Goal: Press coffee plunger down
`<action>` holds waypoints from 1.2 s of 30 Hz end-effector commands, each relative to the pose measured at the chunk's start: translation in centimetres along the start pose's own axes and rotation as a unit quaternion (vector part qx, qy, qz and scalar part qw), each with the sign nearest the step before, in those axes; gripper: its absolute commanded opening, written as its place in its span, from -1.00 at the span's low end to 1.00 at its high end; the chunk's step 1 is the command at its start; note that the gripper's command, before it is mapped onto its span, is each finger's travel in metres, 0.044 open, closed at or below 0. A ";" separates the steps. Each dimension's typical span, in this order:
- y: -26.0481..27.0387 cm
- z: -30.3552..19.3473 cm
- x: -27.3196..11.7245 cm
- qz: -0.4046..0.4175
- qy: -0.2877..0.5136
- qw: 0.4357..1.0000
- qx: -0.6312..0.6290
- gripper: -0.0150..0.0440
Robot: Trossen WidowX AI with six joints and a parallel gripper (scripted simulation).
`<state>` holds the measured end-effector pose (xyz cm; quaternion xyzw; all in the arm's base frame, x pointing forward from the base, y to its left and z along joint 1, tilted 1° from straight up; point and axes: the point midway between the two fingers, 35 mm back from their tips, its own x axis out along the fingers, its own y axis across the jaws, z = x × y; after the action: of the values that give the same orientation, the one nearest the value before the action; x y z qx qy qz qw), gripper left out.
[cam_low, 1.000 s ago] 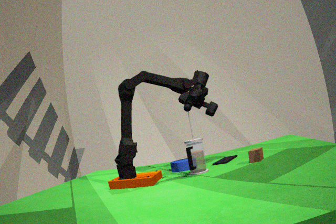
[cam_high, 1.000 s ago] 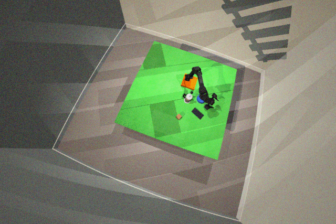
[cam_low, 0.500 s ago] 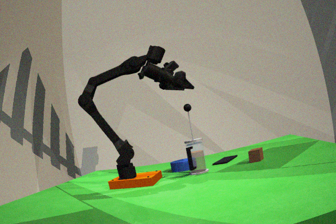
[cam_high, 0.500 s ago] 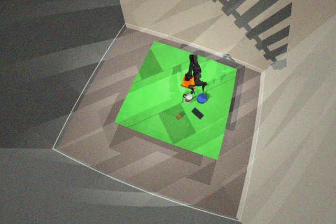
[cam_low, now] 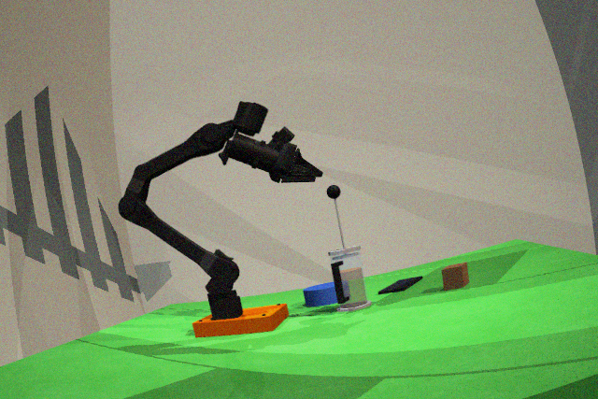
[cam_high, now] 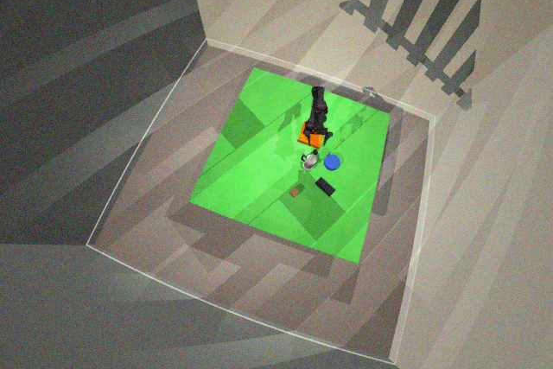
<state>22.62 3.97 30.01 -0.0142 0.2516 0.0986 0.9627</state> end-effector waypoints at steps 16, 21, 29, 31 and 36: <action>-0.1 -1.4 2.6 -0.003 -0.004 1.000 -0.002 1.00; -0.1 -1.4 3.4 -0.003 -0.005 1.000 -0.002 1.00; 0.0 -1.4 4.6 -0.003 -0.005 1.000 -0.002 1.00; 0.0 -1.4 4.7 -0.003 -0.005 1.000 -0.002 1.00; 0.0 -1.4 4.7 -0.003 -0.005 1.000 -0.002 0.73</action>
<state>25.77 4.72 26.93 -0.0170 0.2401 0.0995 0.9655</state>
